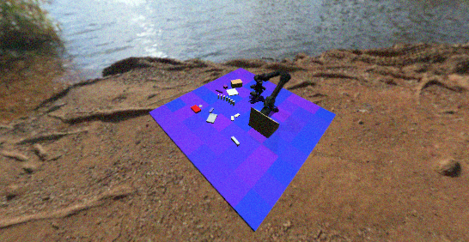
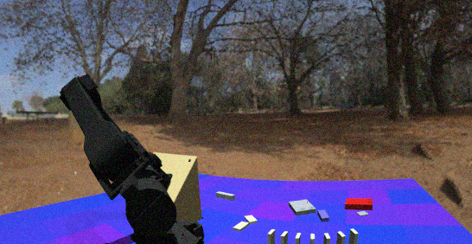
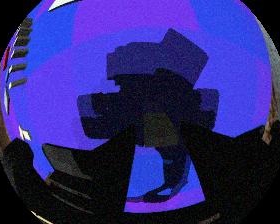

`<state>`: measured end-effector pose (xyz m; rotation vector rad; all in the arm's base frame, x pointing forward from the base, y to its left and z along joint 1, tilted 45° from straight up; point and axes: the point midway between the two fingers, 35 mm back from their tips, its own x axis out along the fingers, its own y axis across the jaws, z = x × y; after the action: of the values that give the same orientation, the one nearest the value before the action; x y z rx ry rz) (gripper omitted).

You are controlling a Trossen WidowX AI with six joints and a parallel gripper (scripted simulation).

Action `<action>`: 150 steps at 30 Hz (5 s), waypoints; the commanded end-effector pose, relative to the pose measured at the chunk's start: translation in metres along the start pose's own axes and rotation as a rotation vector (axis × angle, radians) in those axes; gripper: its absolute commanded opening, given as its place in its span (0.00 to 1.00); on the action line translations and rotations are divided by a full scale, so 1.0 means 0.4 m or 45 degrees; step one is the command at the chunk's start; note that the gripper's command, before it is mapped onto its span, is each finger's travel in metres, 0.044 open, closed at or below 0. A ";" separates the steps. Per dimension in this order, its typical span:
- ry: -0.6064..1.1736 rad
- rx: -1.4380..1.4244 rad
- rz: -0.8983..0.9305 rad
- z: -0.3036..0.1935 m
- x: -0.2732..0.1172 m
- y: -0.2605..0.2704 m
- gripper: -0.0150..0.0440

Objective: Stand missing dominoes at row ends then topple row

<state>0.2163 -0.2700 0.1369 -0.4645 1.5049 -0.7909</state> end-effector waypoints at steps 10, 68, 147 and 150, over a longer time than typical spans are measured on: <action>-0.005 -0.007 0.006 0.002 0.001 0.002 0.44; -0.006 0.002 0.036 0.159 -0.208 0.646 0.44; -0.025 -1.878 0.025 -0.072 -0.161 0.873 1.00; -0.026 -1.996 0.023 -0.091 -0.149 0.881 1.00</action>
<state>0.2882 0.0123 -0.0332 -1.1921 1.8070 0.0646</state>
